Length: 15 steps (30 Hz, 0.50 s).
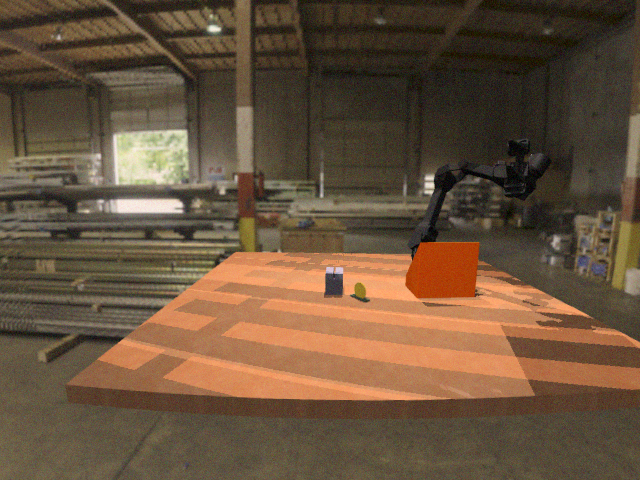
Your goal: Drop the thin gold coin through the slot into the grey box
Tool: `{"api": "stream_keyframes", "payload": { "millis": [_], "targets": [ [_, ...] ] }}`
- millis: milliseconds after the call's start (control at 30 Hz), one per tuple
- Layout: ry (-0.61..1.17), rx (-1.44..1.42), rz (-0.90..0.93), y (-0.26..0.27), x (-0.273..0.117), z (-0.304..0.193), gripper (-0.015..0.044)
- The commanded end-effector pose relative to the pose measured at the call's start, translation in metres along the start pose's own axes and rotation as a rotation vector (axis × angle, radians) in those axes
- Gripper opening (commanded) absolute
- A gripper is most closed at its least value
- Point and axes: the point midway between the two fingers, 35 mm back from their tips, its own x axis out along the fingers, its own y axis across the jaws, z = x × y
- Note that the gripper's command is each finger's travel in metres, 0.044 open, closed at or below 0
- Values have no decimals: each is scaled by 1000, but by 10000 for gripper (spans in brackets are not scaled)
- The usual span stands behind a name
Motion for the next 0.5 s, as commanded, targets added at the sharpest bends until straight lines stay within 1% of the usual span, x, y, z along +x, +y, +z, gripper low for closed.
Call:
{"api": "stream_keyframes", "payload": {
  "millis": [0,67,133,233,267,467],
  "targets": [
    [2,-4,-5,-1,2,0,374],
    [17,-38,-47,-5,16,1,321],
    [28,-88,-112,-14,38,6,269],
    [-27,-168,-222,-38,83,31,190],
    [-40,-186,-249,-45,93,37,164],
    [-128,-296,-482,-99,155,98,161]
  ]
}}
